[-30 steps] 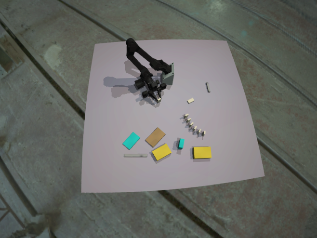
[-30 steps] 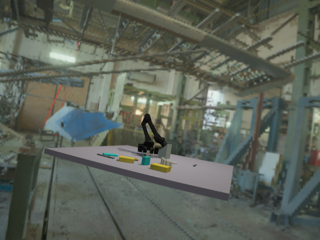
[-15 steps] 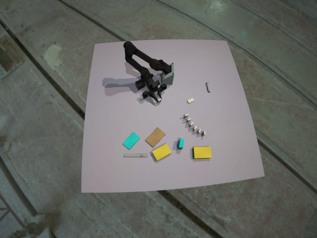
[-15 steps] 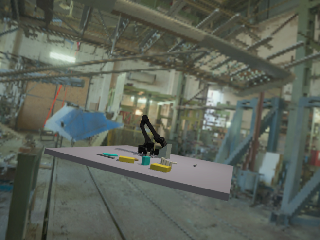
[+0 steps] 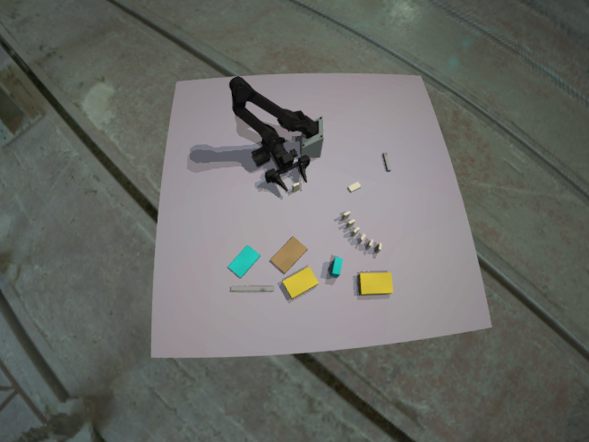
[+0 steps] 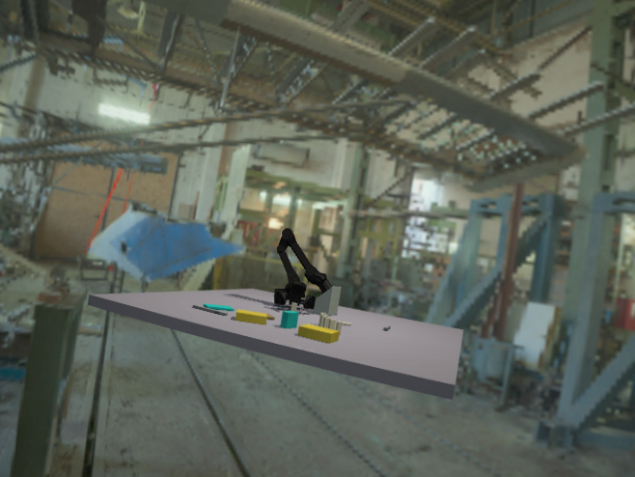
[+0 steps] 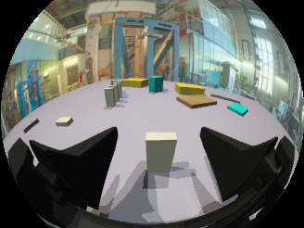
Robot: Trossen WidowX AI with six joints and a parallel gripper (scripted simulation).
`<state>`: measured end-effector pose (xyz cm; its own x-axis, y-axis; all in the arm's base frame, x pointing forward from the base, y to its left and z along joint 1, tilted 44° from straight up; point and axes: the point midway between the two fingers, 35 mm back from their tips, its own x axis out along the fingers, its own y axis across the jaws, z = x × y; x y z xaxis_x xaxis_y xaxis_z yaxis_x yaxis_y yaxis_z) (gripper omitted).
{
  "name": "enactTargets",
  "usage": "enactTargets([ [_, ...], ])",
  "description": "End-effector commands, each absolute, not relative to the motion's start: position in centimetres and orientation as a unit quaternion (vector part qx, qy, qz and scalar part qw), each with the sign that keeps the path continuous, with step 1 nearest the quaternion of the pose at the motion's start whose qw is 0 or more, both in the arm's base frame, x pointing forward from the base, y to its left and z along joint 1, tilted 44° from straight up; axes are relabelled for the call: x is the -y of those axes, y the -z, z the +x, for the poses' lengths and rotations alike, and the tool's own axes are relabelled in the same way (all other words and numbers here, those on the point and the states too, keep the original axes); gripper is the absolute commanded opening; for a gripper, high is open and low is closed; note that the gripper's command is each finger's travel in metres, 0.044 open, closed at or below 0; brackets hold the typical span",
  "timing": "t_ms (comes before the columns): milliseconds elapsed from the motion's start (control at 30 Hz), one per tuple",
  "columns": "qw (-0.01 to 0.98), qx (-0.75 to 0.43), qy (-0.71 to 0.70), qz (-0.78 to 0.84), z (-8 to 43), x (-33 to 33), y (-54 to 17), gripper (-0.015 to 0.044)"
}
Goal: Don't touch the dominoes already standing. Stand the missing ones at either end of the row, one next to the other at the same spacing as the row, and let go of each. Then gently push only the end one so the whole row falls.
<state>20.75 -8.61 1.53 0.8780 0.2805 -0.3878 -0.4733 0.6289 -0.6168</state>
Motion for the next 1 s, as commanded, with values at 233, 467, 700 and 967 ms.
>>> enactTargets([
  [233, 0.892, -0.129, -0.213, -0.377, 20.9, 7.0, -3.6, 0.0440],
  [467, 0.893, -0.128, -0.211, -0.376, 20.7, 5.2, -5.2, 0.0440],
  [700, 0.896, -0.237, -0.240, -0.289, 22.3, 4.6, -4.2, 0.0440],
  [967, 0.840, -0.456, -0.223, -0.193, 24.0, 2.5, -3.3, 0.0440],
])
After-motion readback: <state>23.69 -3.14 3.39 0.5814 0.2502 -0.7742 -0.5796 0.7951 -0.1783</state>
